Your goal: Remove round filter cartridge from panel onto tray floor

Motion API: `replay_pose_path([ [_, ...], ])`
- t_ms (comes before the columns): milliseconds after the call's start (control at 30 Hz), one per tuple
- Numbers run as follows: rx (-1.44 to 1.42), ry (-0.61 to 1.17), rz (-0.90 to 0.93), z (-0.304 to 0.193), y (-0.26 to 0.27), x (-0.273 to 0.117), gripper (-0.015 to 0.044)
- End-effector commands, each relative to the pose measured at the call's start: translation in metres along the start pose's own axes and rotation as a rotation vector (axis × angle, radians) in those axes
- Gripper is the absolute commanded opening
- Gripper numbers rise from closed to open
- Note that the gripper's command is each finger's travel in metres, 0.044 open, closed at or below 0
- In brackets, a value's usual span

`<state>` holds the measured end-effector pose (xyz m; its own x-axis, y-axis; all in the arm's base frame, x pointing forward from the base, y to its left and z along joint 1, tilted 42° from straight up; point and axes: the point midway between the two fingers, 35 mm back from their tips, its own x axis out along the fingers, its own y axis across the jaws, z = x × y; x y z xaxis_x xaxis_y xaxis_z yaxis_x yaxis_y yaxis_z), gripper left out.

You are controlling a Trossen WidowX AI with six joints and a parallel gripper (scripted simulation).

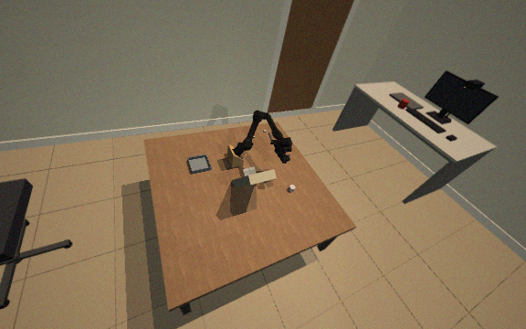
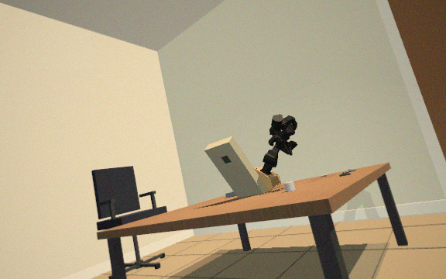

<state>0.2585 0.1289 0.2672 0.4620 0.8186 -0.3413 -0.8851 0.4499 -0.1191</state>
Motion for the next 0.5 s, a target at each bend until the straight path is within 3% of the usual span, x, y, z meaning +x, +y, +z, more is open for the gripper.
replay_pose_path([
  [0, -0.068, 0.044, -0.091, -0.029, -0.033, -0.015, 0.0104],
  [467, -0.333, 0.311, -0.487, -0.150, -0.125, -0.146, 0.0104],
])
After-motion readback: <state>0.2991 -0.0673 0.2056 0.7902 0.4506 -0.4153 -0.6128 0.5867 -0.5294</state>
